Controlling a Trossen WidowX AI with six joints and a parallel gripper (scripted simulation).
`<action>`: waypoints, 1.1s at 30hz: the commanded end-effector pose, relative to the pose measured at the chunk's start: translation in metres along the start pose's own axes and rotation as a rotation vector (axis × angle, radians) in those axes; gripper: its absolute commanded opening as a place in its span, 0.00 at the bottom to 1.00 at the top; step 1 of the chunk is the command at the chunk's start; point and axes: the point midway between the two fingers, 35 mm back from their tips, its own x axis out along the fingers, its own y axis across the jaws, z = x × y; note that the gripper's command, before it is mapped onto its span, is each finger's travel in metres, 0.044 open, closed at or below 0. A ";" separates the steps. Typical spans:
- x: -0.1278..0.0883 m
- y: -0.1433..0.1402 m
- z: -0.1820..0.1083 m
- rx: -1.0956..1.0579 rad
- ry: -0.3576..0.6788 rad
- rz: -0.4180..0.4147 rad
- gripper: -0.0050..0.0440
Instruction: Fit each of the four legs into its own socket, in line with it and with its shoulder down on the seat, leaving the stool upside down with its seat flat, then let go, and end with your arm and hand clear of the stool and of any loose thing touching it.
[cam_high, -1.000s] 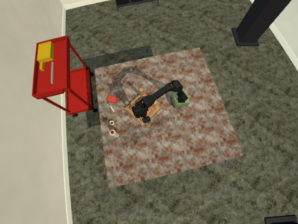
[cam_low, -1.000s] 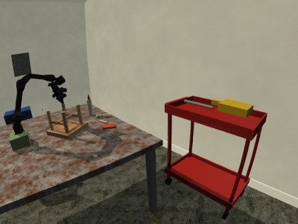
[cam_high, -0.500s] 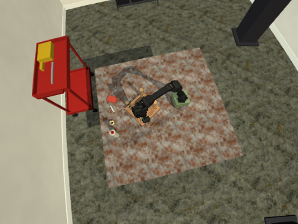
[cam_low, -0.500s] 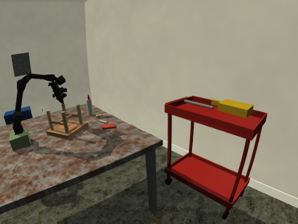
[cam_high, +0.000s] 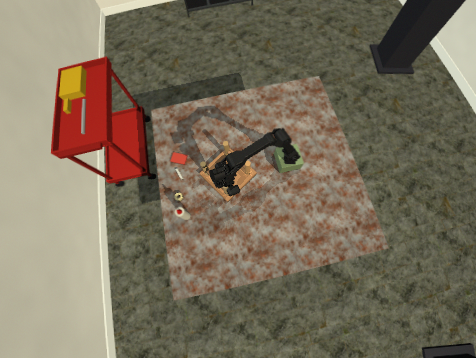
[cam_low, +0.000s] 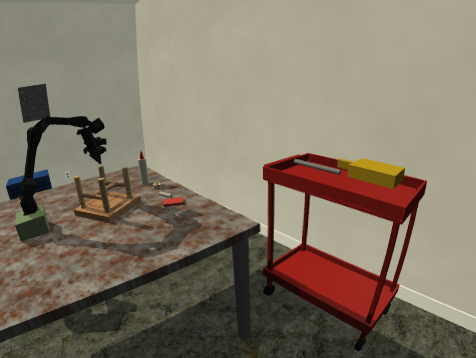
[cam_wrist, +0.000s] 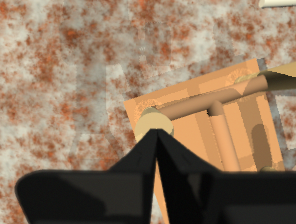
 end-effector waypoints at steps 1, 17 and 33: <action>-0.006 0.000 0.002 0.001 -0.008 0.000 0.10; -0.020 -0.061 -0.009 0.142 0.000 -0.041 0.10; -0.059 -0.221 -0.095 0.584 0.039 -0.170 0.10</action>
